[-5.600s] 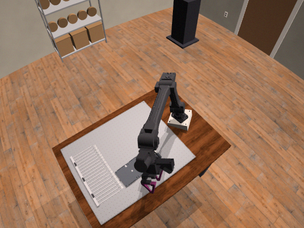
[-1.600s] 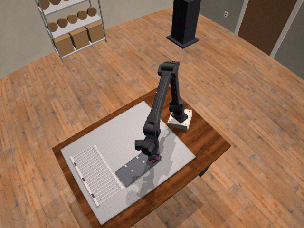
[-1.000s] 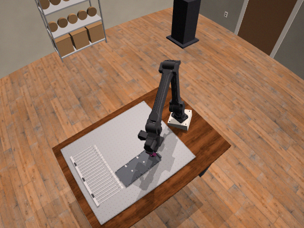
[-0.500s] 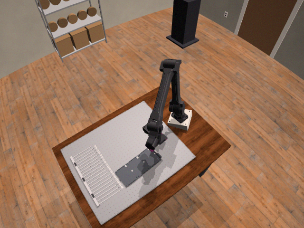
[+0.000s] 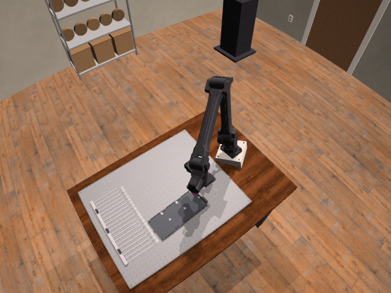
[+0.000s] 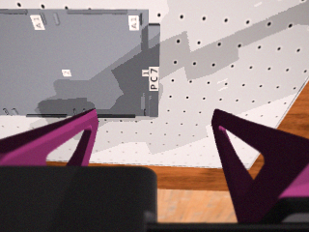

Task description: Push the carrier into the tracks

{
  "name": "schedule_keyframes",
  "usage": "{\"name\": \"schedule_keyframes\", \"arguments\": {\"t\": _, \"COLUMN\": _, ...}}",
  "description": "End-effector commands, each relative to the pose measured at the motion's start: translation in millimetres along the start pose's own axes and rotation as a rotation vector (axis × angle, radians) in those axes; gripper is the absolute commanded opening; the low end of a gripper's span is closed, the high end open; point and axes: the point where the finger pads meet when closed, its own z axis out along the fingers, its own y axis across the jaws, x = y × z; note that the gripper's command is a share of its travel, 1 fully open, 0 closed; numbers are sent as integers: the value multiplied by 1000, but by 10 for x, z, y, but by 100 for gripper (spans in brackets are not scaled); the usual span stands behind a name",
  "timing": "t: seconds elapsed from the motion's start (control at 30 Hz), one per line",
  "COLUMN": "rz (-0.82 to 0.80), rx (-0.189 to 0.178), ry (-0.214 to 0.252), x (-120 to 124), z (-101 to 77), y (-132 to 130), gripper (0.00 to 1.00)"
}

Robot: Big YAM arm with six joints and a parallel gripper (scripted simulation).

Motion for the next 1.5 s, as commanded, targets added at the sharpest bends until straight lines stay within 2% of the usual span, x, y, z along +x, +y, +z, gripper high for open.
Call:
{"name": "schedule_keyframes", "arguments": {"t": 0.0, "rz": 20, "rx": -8, "ry": 0, "x": -33, "z": 49, "y": 58, "gripper": 100}}
{"name": "schedule_keyframes", "arguments": {"t": 0.03, "rz": 20, "rx": -8, "ry": 0, "x": -33, "z": 49, "y": 58, "gripper": 100}}
{"name": "schedule_keyframes", "arguments": {"t": 0.07, "rz": 24, "rx": -36, "ry": 13, "x": -33, "z": -37, "y": 113, "gripper": 100}}
{"name": "schedule_keyframes", "arguments": {"t": 0.13, "rz": 9, "rx": -9, "ry": 0, "x": -34, "z": 97, "y": 58, "gripper": 100}}
{"name": "schedule_keyframes", "arguments": {"t": 0.6, "rz": 8, "rx": -9, "ry": 0, "x": -35, "z": 297, "y": 57, "gripper": 100}}
{"name": "schedule_keyframes", "arguments": {"t": 0.63, "rz": 14, "rx": -34, "ry": 12, "x": -26, "z": 221, "y": 127, "gripper": 100}}
{"name": "schedule_keyframes", "arguments": {"t": 0.67, "rz": 9, "rx": -12, "ry": 2, "x": -36, "z": 318, "y": 60, "gripper": 100}}
{"name": "schedule_keyframes", "arguments": {"t": 0.7, "rz": 8, "rx": -7, "ry": 0, "x": -35, "z": 352, "y": 55, "gripper": 100}}
{"name": "schedule_keyframes", "arguments": {"t": 1.17, "rz": 8, "rx": -8, "ry": 0, "x": -36, "z": 550, "y": 53, "gripper": 100}}
{"name": "schedule_keyframes", "arguments": {"t": 1.2, "rz": 16, "rx": -40, "ry": 14, "x": -23, "z": 454, "y": 148, "gripper": 100}}
{"name": "schedule_keyframes", "arguments": {"t": 1.23, "rz": 9, "rx": -13, "ry": 2, "x": -37, "z": 565, "y": 61, "gripper": 100}}
{"name": "schedule_keyframes", "arguments": {"t": 1.27, "rz": 8, "rx": -7, "ry": 0, "x": -36, "z": 604, "y": 51, "gripper": 100}}
{"name": "schedule_keyframes", "arguments": {"t": 1.47, "rz": 8, "rx": -6, "ry": 0, "x": -37, "z": 705, "y": 49, "gripper": 100}}
